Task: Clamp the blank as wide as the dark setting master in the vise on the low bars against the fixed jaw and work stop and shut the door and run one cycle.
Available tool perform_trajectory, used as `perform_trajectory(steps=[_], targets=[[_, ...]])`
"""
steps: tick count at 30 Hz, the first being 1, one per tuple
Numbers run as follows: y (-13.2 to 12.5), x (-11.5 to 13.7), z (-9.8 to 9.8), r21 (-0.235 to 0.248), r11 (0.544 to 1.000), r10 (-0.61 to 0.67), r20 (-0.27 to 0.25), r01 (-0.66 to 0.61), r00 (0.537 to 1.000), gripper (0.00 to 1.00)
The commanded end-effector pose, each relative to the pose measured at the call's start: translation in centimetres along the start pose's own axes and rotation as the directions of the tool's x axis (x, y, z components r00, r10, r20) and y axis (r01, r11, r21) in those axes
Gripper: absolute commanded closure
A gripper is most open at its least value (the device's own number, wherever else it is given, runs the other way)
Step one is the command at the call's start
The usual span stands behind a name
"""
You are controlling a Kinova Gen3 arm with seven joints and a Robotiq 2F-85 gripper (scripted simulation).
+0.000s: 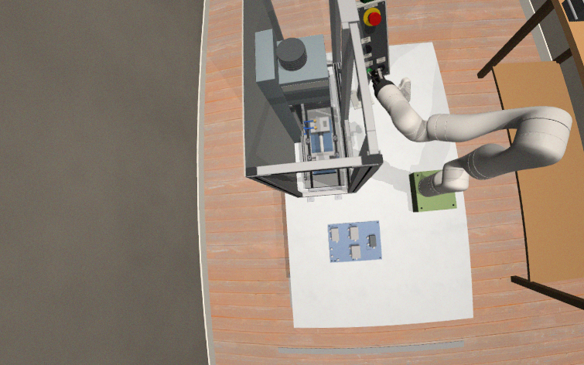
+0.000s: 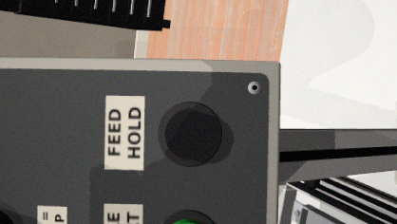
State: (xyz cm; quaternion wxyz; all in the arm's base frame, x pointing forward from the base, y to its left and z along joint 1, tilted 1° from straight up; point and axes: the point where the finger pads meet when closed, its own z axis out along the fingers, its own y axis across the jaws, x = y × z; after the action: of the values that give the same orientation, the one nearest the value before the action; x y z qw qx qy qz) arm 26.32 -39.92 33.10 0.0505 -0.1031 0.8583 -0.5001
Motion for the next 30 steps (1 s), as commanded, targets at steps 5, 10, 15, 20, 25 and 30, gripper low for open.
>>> perform_trajectory(steps=[5,10,15,20,25,30], targets=[[-0.26,-0.09,0.39,0.004,1.0,0.009,0.003,-0.009,1.0,0.9],[-0.26,-0.09,0.39,0.004,1.0,0.009,0.003,-0.009,1.0,0.9],[-0.26,-0.09,0.39,0.004,1.0,0.009,0.003,-0.009,1.0,0.9],[-0.19,-0.06,0.49,0.003,1.0,0.005,0.002,-0.005,1.0,0.9],[-0.27,-0.1,0.65,0.004,1.0,0.009,0.003,-0.009,1.0,0.9],[-0.27,-0.1,0.65,0.004,1.0,0.009,0.003,-0.009,1.0,0.9]])
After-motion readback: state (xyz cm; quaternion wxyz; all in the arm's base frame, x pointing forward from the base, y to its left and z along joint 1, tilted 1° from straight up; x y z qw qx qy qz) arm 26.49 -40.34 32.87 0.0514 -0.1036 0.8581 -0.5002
